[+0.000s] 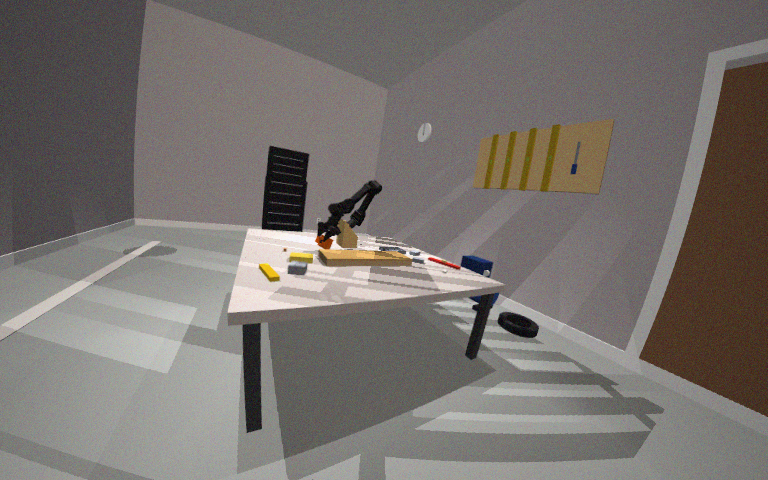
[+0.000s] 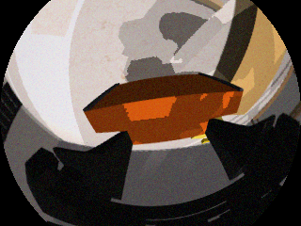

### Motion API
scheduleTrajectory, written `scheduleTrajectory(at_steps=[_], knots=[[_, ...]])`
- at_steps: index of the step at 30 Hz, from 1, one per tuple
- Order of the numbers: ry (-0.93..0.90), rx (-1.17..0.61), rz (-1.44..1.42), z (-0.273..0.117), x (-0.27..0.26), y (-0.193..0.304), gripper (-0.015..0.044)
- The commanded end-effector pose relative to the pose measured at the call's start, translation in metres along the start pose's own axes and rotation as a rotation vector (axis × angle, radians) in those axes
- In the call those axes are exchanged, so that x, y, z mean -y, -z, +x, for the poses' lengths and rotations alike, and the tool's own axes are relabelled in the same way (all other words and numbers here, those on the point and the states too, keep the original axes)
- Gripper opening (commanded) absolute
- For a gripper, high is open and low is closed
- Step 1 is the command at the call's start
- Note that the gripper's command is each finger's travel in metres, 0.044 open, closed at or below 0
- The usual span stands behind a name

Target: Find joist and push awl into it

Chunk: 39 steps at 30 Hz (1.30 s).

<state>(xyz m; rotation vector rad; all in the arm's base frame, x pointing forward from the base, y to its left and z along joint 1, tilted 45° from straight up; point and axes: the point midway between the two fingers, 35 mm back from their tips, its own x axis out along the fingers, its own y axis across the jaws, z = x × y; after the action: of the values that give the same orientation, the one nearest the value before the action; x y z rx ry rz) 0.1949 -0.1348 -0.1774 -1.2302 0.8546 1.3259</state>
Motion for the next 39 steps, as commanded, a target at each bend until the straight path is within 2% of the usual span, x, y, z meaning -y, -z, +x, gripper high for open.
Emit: scheduleTrajectory(at_steps=[1, 39], knots=[[0.003, -0.033, 0.003, -0.0028, 0.0019, 0.0036, 0.0000], [-0.002, -0.246, 0.004, -0.0004, 0.0016, -0.0031, 0.0000]])
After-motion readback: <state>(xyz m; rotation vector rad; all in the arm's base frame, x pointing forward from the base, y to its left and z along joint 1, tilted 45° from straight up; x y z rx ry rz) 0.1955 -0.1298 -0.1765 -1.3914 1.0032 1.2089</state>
